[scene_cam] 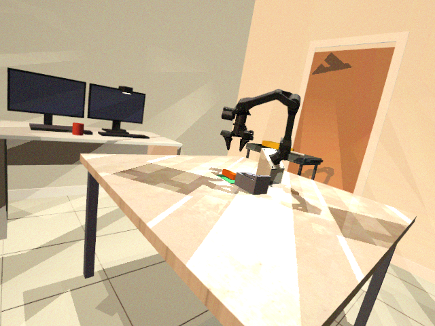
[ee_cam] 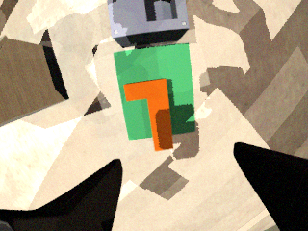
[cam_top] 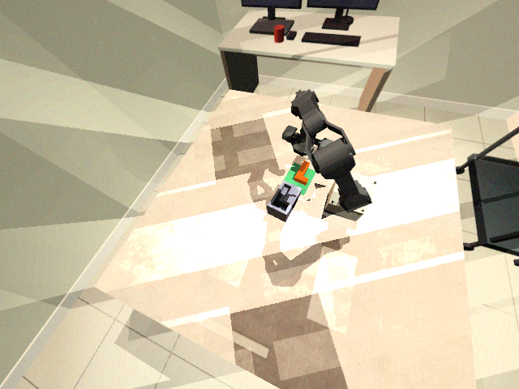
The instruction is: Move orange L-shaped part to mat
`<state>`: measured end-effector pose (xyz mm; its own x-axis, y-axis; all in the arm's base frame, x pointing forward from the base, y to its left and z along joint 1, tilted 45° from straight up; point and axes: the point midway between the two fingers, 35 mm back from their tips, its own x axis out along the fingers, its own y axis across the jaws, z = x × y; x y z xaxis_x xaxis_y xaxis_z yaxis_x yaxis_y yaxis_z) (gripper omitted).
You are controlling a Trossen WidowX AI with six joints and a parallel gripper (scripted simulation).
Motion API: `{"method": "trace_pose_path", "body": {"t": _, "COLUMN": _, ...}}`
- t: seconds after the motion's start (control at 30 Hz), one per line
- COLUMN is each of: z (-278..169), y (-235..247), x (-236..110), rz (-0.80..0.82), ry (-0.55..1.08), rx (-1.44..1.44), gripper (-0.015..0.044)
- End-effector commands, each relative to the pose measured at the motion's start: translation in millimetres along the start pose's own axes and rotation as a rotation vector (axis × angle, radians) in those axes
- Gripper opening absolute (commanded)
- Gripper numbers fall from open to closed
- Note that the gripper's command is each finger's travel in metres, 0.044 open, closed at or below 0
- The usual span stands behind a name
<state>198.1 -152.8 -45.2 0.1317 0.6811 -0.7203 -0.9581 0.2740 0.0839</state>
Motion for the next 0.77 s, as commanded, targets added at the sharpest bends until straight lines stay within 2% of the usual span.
{"method": "trace_pose_path", "body": {"t": 0.0, "z": 2.2, "y": 3.3, "x": -8.5, "rz": 0.016, "ry": -0.007, "rx": -0.004, "gripper": 0.0400}}
{"method": "trace_pose_path", "body": {"t": 0.73, "z": 0.2, "y": 0.3, "x": -3.2, "rz": 0.000, "ry": 0.000, "rx": 0.000, "gripper": 0.0400}}
